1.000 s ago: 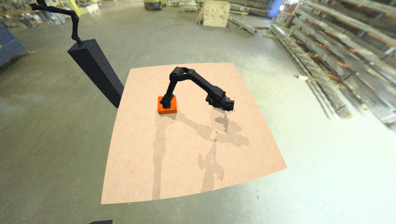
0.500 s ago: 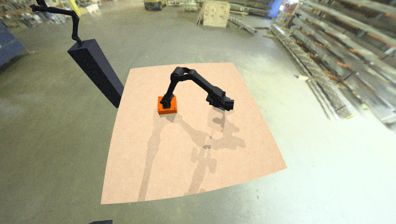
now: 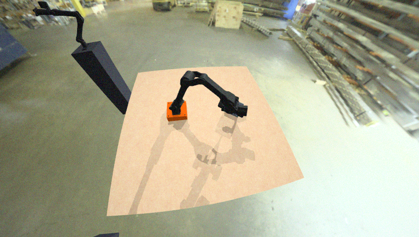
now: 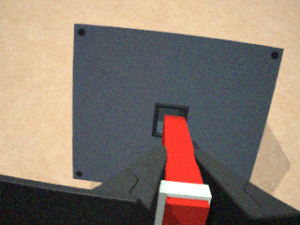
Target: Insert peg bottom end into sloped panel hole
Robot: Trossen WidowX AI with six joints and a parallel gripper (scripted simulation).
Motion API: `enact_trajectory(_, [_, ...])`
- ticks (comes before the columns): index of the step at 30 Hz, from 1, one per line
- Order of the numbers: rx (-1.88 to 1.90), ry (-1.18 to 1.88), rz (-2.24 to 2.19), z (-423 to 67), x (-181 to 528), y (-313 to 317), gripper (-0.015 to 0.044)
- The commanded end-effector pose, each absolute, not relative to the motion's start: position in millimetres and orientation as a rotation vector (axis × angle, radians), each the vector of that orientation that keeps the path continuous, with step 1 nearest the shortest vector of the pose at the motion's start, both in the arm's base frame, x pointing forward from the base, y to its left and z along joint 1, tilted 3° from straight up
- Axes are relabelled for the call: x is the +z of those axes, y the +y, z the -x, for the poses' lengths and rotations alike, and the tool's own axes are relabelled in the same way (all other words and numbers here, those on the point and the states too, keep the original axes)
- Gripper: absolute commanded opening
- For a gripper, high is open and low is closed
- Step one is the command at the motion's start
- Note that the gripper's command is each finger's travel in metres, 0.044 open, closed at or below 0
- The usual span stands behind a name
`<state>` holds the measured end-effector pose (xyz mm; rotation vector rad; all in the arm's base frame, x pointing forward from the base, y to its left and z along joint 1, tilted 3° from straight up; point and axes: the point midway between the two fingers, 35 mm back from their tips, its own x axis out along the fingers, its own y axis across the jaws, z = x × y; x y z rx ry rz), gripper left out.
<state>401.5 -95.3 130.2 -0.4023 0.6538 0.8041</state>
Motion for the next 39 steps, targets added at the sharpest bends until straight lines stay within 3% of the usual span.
enact_trajectory(1, [0.804, 0.652, 0.404, -402, 130, -95, 0.0000])
enact_trajectory(39, [0.804, 0.651, 0.404, -410, 116, -83, 0.0000])
